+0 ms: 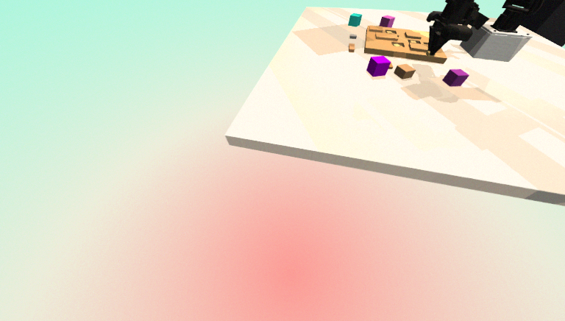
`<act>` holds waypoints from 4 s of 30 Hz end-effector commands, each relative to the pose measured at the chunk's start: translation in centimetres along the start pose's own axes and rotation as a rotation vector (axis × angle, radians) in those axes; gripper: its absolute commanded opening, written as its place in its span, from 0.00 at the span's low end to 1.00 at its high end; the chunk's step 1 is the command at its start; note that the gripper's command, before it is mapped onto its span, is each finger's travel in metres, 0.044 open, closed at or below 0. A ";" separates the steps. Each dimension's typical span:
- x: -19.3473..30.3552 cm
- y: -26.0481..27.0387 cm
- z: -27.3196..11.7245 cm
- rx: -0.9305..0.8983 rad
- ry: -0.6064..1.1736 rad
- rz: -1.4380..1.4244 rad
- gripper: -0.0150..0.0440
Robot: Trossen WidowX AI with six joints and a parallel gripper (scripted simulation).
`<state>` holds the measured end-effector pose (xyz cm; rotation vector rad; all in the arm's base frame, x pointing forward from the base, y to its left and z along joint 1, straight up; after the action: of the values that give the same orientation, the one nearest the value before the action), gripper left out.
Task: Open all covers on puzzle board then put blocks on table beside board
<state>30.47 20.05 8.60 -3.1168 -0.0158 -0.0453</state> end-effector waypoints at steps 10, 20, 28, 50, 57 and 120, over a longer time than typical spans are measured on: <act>-0.2 0.1 2.2 -0.005 -0.004 0.006 0.39; -0.3 0.2 3.8 -0.005 -0.004 0.006 0.39; -0.5 0.3 5.1 -0.005 -0.004 0.006 0.39; -0.3 0.2 4.1 -0.002 -0.003 0.001 1.00; -0.3 0.2 1.9 -0.003 -0.003 0.003 1.00; -2.0 21.5 -1.9 -0.021 0.013 1.511 0.25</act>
<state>28.79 -1.42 10.58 -2.2914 2.1130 -0.0344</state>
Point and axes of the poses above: the point midway between the two fingers, 35 mm back from their tips, its own z axis out along the fingers, its own y axis across the jaws, x = y × z, the point moved 8 cm from there along -z, back along the fingers, and after that the axes turned 3 degrees about -z, right-handed, at the moved point
